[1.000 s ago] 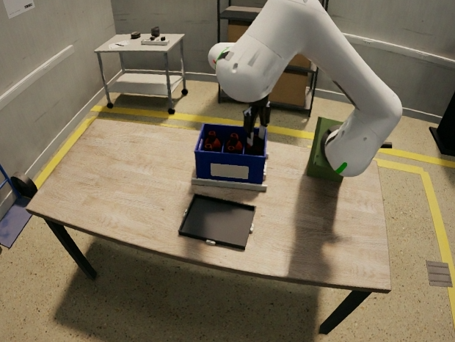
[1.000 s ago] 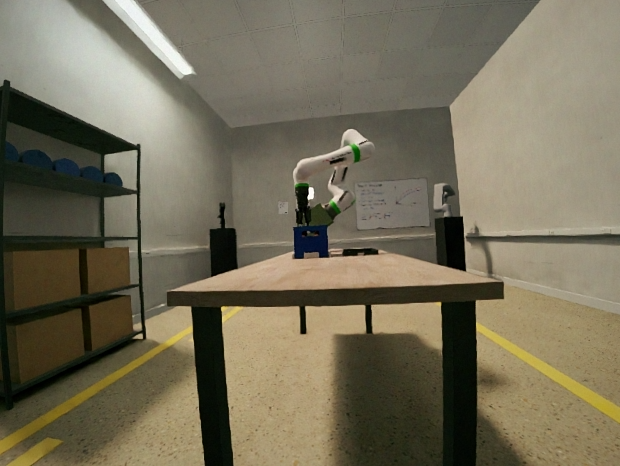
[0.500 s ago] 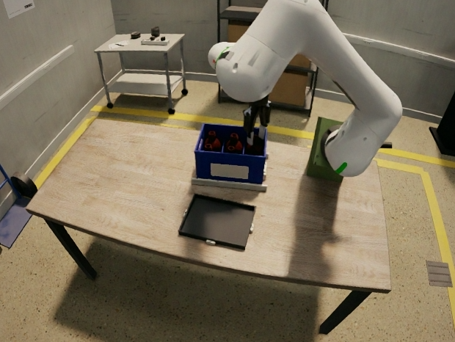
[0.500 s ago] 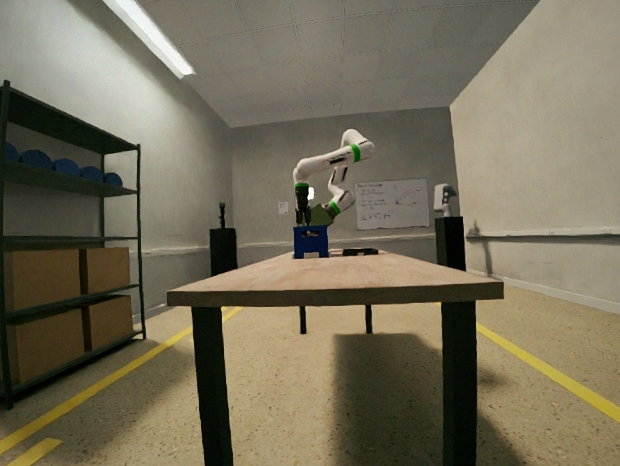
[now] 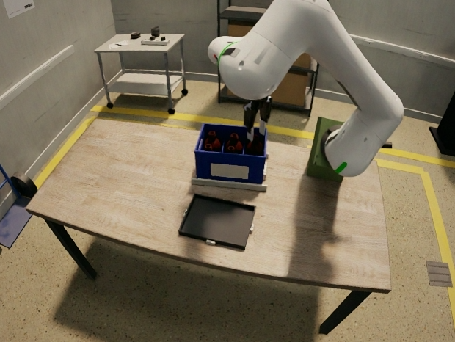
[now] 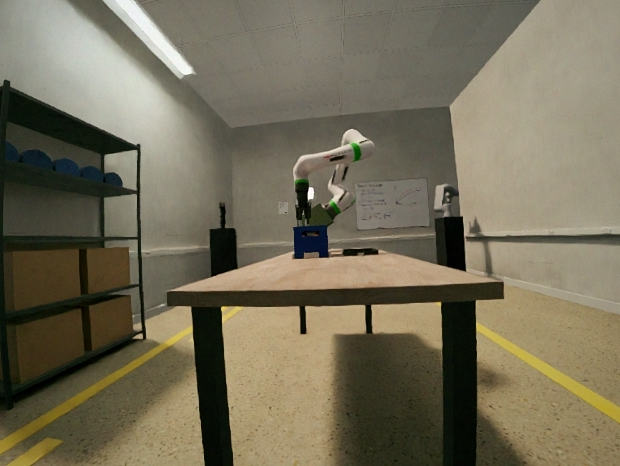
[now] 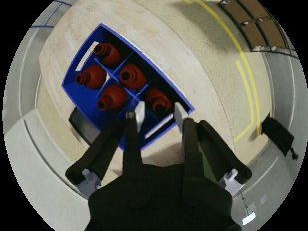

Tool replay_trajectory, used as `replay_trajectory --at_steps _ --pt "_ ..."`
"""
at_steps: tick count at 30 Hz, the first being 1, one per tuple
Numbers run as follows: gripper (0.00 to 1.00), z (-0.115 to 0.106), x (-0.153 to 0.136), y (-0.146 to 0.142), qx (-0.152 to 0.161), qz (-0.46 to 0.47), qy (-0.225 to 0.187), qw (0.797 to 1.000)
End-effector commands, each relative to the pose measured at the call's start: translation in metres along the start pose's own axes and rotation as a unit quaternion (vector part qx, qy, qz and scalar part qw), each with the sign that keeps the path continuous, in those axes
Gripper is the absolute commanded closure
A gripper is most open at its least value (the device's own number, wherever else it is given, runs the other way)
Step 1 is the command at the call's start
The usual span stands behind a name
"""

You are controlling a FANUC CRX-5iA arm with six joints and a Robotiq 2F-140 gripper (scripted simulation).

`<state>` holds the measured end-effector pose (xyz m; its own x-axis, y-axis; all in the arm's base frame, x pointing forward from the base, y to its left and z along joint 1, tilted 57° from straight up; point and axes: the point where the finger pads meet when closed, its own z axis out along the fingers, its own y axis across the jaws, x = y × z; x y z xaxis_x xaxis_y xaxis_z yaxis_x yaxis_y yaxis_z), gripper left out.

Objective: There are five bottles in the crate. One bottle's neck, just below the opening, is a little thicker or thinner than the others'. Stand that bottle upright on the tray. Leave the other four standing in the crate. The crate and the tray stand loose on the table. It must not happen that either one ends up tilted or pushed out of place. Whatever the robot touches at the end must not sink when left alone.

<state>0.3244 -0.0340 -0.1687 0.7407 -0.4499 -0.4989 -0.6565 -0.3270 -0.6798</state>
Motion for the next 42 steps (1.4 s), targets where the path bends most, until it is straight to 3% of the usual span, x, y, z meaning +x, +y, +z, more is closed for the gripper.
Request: replay_trajectory --at_steps 1,17,29,30,42 --pt "0.56 -0.013 0.0 0.0 0.0 0.0 0.0 1.0" --pt "0.56 -0.055 0.0 0.0 0.0 0.0 0.0 1.0" --pt "0.56 -0.062 0.0 0.0 0.0 0.0 0.0 1.0" --pt "0.9 -0.062 0.0 0.0 0.0 0.0 0.0 1.0" --pt "0.9 -0.062 0.0 0.0 0.0 0.0 0.0 1.0"
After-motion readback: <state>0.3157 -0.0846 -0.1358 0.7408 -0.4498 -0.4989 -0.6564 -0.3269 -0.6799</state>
